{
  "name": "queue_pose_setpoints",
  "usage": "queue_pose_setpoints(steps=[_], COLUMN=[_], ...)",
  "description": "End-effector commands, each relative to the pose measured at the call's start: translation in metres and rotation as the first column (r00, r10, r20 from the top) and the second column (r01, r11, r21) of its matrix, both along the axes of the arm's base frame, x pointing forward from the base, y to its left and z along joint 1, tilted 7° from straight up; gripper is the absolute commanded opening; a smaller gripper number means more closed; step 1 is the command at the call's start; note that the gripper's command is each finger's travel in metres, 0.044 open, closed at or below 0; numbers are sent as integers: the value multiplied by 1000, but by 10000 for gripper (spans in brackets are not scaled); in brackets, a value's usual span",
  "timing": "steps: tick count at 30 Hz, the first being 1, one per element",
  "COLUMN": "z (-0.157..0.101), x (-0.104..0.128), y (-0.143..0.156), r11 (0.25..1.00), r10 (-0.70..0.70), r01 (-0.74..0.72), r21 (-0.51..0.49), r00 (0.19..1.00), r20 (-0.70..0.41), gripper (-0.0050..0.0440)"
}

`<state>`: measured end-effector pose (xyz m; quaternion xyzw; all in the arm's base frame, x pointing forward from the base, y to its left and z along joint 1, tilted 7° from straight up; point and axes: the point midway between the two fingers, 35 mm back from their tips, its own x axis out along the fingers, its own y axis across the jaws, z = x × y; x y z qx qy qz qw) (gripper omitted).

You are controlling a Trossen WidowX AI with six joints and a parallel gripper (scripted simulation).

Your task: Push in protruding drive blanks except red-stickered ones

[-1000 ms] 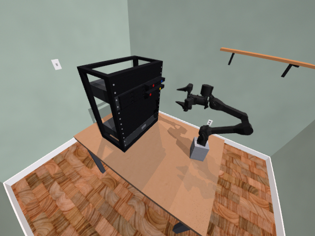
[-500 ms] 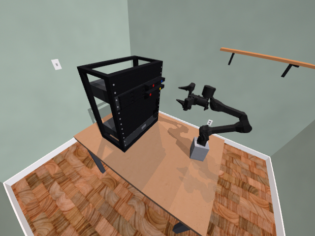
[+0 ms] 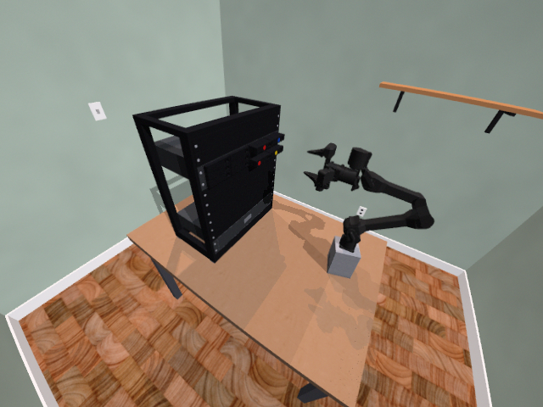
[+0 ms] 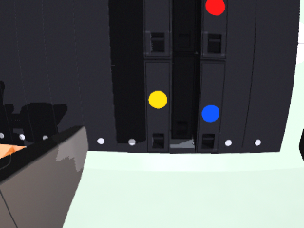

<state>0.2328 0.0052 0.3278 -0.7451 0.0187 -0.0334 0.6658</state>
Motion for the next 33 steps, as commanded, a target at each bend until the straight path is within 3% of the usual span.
queue_pose_setpoints(steps=[1, 18, 33], z=[5, 7, 17], x=[-1, 11, 65], y=[0, 6, 36], r11=[1000, 1000, 1000], r10=[-3, -3, -3], r01=[3, 3, 3], r21=[-1, -1, -1], r00=[1000, 1000, 1000], r20=[12, 12, 12], gripper=[440, 440, 440])
